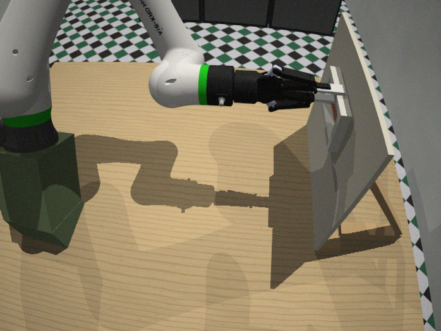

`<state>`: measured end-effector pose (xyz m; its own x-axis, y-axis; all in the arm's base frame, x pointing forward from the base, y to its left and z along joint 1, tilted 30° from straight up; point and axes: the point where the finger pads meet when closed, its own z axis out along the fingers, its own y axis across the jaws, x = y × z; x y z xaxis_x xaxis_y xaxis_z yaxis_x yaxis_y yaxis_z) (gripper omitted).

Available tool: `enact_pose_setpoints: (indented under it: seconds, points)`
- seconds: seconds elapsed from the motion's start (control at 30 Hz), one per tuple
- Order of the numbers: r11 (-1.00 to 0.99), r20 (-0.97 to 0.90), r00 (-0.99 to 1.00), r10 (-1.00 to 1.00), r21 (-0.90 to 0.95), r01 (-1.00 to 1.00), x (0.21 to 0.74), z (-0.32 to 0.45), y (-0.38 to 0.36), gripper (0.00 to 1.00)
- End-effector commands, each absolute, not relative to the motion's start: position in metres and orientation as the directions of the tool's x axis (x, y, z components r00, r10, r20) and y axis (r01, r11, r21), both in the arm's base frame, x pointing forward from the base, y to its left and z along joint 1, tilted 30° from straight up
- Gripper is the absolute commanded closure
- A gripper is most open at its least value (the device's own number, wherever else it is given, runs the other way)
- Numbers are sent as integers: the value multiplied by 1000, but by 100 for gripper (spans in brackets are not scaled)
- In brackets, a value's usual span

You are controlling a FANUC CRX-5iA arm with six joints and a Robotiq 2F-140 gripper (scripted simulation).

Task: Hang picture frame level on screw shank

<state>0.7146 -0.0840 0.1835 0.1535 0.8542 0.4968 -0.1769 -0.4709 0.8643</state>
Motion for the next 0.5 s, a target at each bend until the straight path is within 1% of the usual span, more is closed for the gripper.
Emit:
enact_pose_setpoints:
  seconds: [0.0,0.47]
  points:
    - [-471,497,154,854,864,-177,715,184,-84,100]
    - [-471,497,154,854,864,-177,715,184,-84,100]
